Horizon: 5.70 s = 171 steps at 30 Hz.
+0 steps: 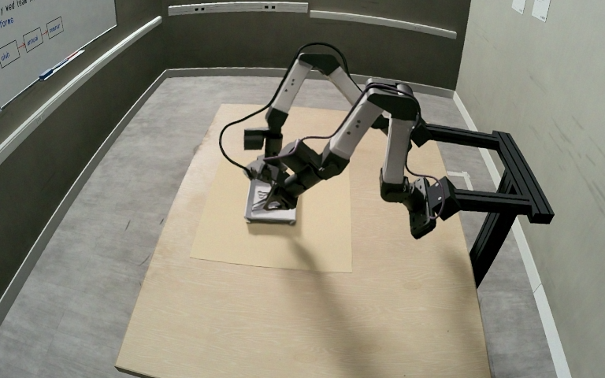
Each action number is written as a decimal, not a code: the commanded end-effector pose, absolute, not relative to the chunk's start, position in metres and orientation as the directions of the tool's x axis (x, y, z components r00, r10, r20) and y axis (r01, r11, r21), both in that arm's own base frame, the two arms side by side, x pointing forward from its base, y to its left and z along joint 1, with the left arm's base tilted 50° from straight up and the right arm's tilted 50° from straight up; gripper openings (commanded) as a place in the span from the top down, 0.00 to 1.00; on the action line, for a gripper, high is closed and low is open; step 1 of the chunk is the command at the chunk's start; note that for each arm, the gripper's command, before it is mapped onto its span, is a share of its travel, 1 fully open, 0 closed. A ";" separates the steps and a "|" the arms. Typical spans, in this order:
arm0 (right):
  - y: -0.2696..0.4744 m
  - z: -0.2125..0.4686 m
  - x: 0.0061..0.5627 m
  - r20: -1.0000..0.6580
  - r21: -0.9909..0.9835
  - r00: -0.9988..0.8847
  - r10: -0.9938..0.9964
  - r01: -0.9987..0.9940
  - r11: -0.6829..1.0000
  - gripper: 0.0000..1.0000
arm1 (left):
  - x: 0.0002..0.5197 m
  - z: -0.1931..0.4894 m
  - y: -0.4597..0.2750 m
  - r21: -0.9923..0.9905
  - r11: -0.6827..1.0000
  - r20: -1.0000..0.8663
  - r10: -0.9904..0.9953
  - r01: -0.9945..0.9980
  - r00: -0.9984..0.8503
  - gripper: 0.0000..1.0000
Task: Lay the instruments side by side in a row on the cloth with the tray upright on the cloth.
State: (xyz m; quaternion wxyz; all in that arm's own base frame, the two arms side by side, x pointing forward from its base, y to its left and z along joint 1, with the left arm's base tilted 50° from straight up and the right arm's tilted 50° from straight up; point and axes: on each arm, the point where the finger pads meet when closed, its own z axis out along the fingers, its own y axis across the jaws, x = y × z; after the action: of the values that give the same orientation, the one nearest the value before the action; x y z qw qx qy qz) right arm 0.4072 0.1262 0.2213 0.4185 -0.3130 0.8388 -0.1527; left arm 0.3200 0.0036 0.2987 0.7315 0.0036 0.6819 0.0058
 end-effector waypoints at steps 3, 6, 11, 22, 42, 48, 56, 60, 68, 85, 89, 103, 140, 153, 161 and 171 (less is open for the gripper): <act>0.126 0.209 0.410 -0.526 -0.538 -0.510 -0.681 -0.421 0.730 0.69 | 0.319 0.304 0.004 0.013 1.000 -0.996 0.013 -0.006 0.086 0.67; 0.137 0.202 0.411 -0.543 -0.513 -0.498 -0.676 -0.440 0.737 0.69 | 0.319 0.304 0.004 0.013 1.000 -0.996 0.013 -0.006 0.086 0.67; 0.129 0.189 0.407 -0.521 -0.506 -0.521 -0.676 -0.448 0.736 0.69 | 0.319 0.304 0.004 0.013 1.000 -0.996 0.013 -0.006 0.086 0.67; 0.130 0.192 0.425 -0.552 -0.517 -0.492 -0.673 -0.431 0.739 0.69 | 0.319 0.304 0.004 0.013 1.000 -0.996 0.013 -0.006 0.086 0.67; 0.130 0.178 0.451 -0.563 -0.521 -0.480 -0.673 -0.426 0.740 0.69 | 0.319 0.304 0.004 0.013 1.000 -0.996 0.013 -0.006 0.086 0.67; 0.128 0.170 0.453 -0.548 -0.519 -0.493 -0.676 -0.433 0.737 0.69 | 0.319 0.304 0.004 0.013 1.000 -0.996 0.013 -0.006 0.086 0.67; 0.132 0.174 0.447 -0.554 -0.520 -0.481 -0.679 -0.437 0.734 1.00 | 0.319 0.304 0.004 0.013 1.000 -0.996 0.013 -0.006 0.086 0.67; 0.134 0.163 0.449 -0.538 -0.517 -0.491 -0.685 -0.450 0.728 1.00 | 0.319 0.304 0.004 0.013 1.000 -0.996 0.013 -0.006 0.086 0.67; 0.135 0.168 0.443 -0.538 -0.517 -0.488 -0.687 -0.453 0.726 1.00 | 0.319 0.304 0.004 0.013 1.000 -0.996 0.013 -0.006 0.086 0.67; 0.134 0.198 0.430 -0.576 -0.524 -0.463 -0.674 -0.424 0.739 1.00 | 0.319 0.304 0.004 0.013 1.000 -0.996 0.013 -0.006 0.086 0.67; 0.132 0.197 0.428 -0.572 -0.524 -0.466 -0.674 -0.425 0.738 1.00 | 0.319 0.304 0.004 0.013 1.000 -0.996 0.013 -0.006 0.086 0.67; 0.132 0.211 0.415 -0.578 -0.524 -0.463 -0.672 -0.421 0.740 1.00 | 0.319 0.304 0.004 0.013 1.000 -0.996 0.013 -0.006 0.086 0.67; 0.133 0.251 0.378 -0.593 -0.523 -0.453 -0.666 -0.412 0.746 1.00 | 0.319 0.304 0.004 0.013 1.000 -0.996 0.013 -0.006 0.086 0.67; 0.141 0.196 0.370 -0.756 -0.307 -0.529 -0.385 -0.233 0.923 1.00 | 0.319 0.304 0.004 0.013 1.000 -0.996 0.013 -0.006 0.086 0.67; 0.141 0.154 0.353 -0.785 -0.188 -0.571 -0.241 -0.151 0.970 1.00 | 0.319 0.304 0.004 0.013 1.000 -0.996 0.013 -0.006 0.086 0.67; 0.133 0.097 0.323 -0.787 -0.050 -0.613 -0.067 -0.045 0.998 1.00 | 0.319 0.304 0.004 0.013 1.000 -0.996 0.013 -0.006 0.086 0.67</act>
State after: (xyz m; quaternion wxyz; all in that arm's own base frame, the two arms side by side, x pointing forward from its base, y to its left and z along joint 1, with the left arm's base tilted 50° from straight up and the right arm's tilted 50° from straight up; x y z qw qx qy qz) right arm 0.3220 0.1271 0.0888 0.4004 -0.0796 0.9119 -0.0434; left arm 0.3200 0.0036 0.2987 0.7315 0.0036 0.6819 0.0058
